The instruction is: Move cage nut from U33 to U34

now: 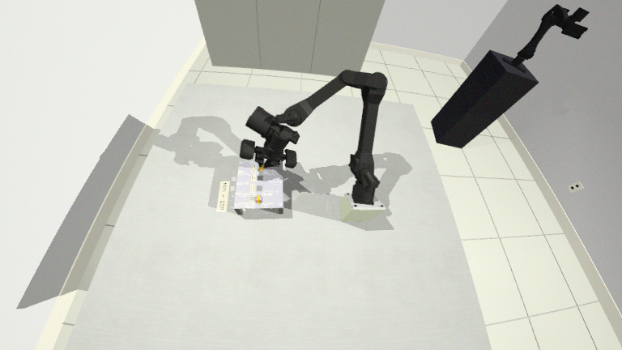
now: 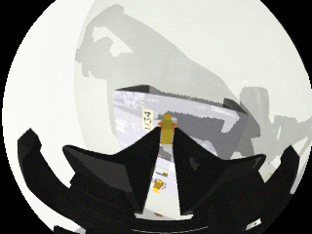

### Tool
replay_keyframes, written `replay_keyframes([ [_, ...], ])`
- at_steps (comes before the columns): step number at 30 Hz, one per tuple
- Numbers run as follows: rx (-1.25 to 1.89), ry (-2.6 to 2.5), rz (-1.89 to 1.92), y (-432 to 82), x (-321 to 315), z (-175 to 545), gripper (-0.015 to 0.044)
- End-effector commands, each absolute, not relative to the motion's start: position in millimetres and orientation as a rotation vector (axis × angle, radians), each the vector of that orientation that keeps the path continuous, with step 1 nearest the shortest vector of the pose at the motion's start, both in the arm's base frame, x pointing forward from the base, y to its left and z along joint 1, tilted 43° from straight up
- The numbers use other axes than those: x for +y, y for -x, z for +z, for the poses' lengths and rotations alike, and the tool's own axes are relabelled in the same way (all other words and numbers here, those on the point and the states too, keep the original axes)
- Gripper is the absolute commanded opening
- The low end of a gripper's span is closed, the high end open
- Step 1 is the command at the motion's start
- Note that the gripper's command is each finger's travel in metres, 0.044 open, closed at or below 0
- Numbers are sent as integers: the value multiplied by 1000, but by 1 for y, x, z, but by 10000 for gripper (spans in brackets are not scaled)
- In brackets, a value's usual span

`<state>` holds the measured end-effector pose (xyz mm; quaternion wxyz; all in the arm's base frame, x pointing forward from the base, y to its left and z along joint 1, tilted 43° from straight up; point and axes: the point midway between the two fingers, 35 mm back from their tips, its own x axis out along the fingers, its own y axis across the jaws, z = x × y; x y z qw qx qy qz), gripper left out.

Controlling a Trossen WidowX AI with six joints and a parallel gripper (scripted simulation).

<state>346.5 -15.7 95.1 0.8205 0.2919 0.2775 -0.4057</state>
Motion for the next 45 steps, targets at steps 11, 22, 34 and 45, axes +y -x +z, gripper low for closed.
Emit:
replay_keyframes([
  [11,588,-625,-846,-345,-16,95,31],
  [22,584,-628,-834,-344,-17,95,31],
  [34,581,-629,-827,-343,-17,94,31],
  [45,577,-632,-814,-342,-18,94,31],
])
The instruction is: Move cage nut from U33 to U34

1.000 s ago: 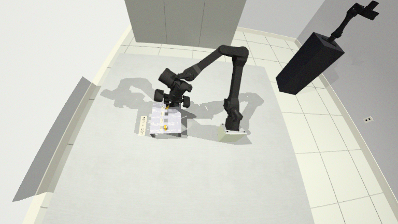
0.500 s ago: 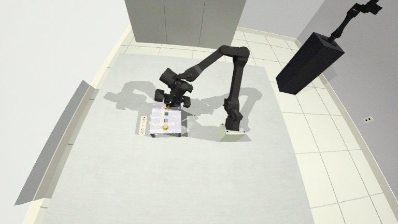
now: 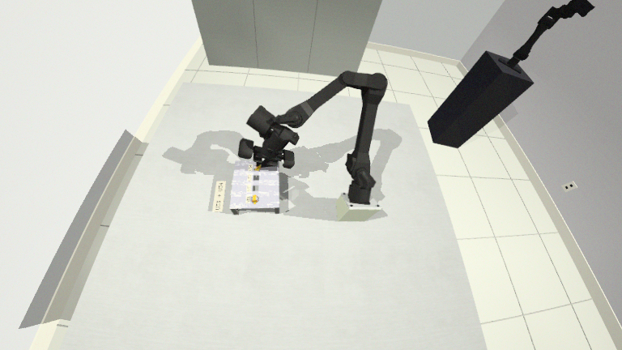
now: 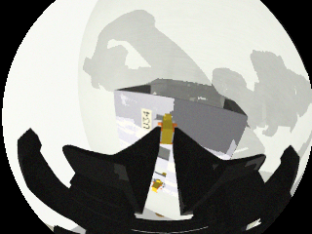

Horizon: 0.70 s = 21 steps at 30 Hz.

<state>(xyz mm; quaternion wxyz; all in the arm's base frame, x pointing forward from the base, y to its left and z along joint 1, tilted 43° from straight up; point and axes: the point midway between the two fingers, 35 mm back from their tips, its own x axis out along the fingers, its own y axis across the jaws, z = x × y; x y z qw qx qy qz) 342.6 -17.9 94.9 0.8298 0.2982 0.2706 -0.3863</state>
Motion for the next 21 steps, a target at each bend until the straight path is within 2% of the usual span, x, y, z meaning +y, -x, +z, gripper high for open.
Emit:
replay_keyframes([
  [1,577,-632,-814,-342,-18,94,31],
  [21,569,-637,-794,-340,-19,94,31],
])
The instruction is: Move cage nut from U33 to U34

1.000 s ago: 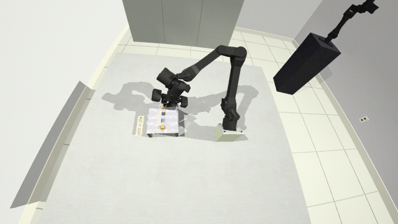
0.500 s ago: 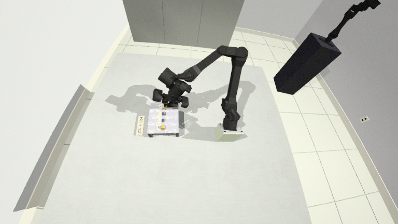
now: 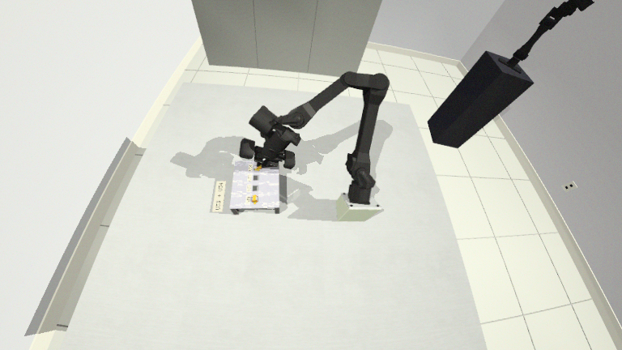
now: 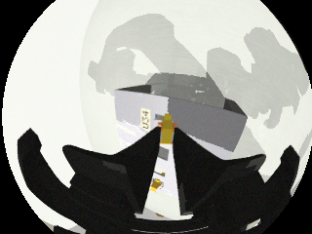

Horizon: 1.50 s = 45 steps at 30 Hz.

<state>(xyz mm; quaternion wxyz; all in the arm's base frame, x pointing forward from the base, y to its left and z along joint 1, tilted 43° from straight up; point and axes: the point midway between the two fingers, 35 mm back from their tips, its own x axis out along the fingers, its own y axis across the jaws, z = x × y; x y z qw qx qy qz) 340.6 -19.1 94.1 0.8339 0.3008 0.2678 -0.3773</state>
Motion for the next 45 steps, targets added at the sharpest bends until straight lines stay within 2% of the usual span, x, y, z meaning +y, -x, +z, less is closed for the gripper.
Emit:
replay_keyframes([
  [1,569,-637,-793,-340,-19,94,31],
  [45,566,-639,-785,-341,-19,93,31],
])
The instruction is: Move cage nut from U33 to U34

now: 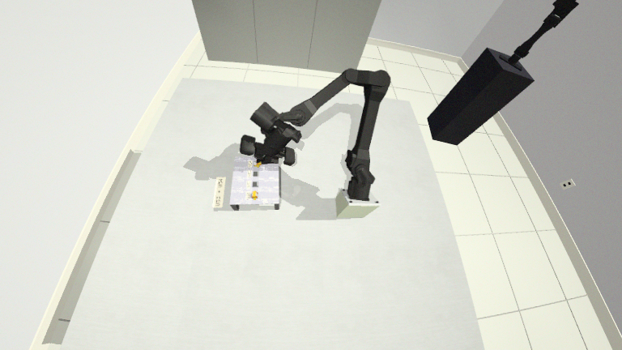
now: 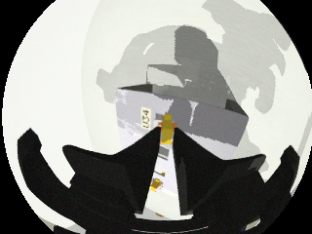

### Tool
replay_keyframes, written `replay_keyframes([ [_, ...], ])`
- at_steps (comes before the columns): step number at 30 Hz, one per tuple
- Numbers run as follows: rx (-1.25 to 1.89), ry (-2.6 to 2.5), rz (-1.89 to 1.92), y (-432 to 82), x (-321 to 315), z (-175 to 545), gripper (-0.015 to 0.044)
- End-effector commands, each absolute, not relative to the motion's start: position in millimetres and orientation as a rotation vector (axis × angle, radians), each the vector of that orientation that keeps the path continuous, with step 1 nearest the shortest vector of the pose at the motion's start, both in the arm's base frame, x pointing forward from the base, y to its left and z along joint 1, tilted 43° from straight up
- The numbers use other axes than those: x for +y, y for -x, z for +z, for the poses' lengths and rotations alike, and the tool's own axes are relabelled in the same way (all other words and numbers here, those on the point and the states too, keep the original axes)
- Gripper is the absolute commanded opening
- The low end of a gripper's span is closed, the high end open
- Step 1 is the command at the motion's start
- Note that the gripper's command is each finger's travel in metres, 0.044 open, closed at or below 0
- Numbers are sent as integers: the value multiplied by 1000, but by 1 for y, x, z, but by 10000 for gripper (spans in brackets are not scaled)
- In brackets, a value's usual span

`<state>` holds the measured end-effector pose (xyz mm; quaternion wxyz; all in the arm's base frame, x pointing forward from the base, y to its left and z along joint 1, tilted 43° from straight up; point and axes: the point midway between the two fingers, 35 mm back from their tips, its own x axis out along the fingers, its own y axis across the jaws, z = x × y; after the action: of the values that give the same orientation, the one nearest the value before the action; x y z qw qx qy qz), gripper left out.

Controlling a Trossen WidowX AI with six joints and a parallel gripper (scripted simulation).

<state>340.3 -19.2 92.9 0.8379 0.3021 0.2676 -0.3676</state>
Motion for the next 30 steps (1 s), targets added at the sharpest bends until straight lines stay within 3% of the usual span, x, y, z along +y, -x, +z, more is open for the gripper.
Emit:
replay_keyframes([
  [1,567,-639,-787,-341,-19,93,31],
  [30,582,-629,-829,-343,-18,95,31],
])
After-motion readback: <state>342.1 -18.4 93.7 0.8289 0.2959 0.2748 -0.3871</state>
